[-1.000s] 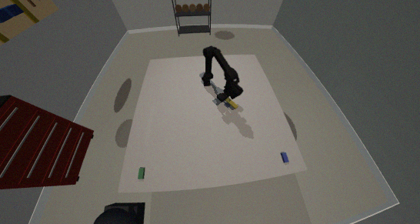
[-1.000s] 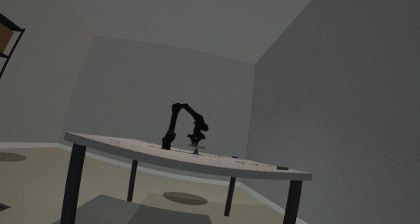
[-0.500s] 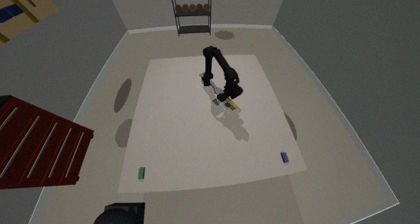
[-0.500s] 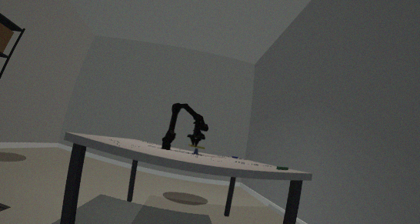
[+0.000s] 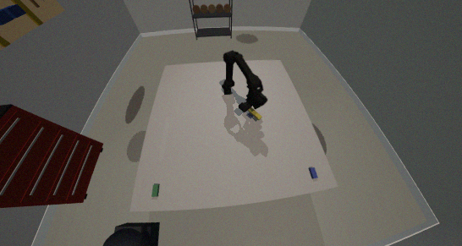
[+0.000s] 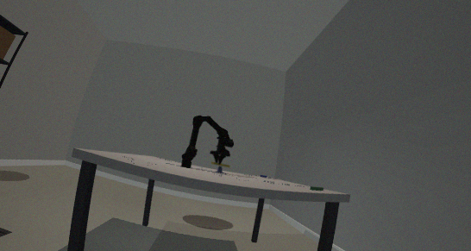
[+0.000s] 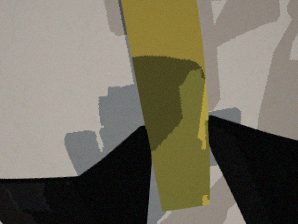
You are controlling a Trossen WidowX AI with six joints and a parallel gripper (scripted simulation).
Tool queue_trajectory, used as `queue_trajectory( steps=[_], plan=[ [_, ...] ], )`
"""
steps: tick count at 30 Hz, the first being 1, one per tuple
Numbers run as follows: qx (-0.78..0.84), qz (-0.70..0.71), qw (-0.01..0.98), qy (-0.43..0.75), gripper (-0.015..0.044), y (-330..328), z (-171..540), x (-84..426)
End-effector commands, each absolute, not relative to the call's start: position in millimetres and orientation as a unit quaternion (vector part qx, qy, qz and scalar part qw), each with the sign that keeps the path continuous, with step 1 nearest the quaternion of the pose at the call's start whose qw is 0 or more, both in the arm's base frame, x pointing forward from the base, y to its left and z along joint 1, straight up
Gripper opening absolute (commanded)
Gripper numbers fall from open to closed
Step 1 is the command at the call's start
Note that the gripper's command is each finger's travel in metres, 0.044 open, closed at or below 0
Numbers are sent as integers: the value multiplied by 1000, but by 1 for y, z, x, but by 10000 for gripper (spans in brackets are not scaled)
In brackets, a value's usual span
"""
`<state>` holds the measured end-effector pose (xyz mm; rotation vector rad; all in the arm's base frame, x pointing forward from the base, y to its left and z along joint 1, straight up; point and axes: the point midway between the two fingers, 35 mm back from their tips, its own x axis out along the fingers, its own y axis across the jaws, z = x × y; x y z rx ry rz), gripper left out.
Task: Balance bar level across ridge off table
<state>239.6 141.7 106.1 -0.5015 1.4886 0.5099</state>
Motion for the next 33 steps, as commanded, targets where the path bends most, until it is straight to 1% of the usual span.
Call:
queue_trajectory(
  steps=[1, 33],
  plan=[
    [-225, 228, 678, 662, 0, 142, 105, 240],
    [-225, 228, 678, 662, 0, 142, 103, 240]
  ],
)
